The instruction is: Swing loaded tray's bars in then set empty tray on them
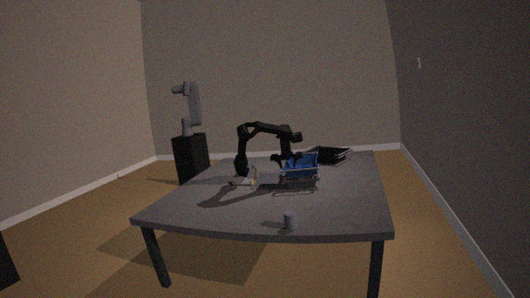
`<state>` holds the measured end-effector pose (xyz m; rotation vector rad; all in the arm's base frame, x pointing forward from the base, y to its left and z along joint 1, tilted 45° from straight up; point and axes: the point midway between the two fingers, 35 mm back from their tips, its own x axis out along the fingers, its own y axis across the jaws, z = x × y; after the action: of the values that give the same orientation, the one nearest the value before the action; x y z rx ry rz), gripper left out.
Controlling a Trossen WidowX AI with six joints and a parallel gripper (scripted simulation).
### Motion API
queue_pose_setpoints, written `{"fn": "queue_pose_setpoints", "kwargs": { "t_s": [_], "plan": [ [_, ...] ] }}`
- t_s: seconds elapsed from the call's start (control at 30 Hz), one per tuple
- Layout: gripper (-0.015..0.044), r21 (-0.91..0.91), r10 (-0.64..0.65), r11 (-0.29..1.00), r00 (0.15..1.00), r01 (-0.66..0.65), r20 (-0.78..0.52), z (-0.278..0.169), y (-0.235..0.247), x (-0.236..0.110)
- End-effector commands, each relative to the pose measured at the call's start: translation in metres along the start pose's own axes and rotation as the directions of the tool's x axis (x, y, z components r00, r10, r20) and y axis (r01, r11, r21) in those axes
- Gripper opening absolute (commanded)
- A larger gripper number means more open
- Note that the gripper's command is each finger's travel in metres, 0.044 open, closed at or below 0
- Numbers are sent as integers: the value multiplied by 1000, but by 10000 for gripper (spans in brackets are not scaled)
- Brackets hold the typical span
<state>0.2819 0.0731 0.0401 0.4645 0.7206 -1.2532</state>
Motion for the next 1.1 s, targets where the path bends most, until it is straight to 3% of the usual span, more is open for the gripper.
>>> {"fn": "queue_pose_setpoints", "kwargs": {
  "t_s": [0.0, 0.13, 0.43, 1.07],
  "plan": [
    [381, 2, -3, 1000, 1000, 3, 0, 0, -1, 1],
    [440, 2, -3, 1000, 1000, 3, 0, 0, -1, 1],
    [440, -1, 2, 1000, 1000, -2, -1, 0, 1, -6],
    [440, -25, 34, 999, 999, -34, -15, 0, -1, -109]
  ]
}}
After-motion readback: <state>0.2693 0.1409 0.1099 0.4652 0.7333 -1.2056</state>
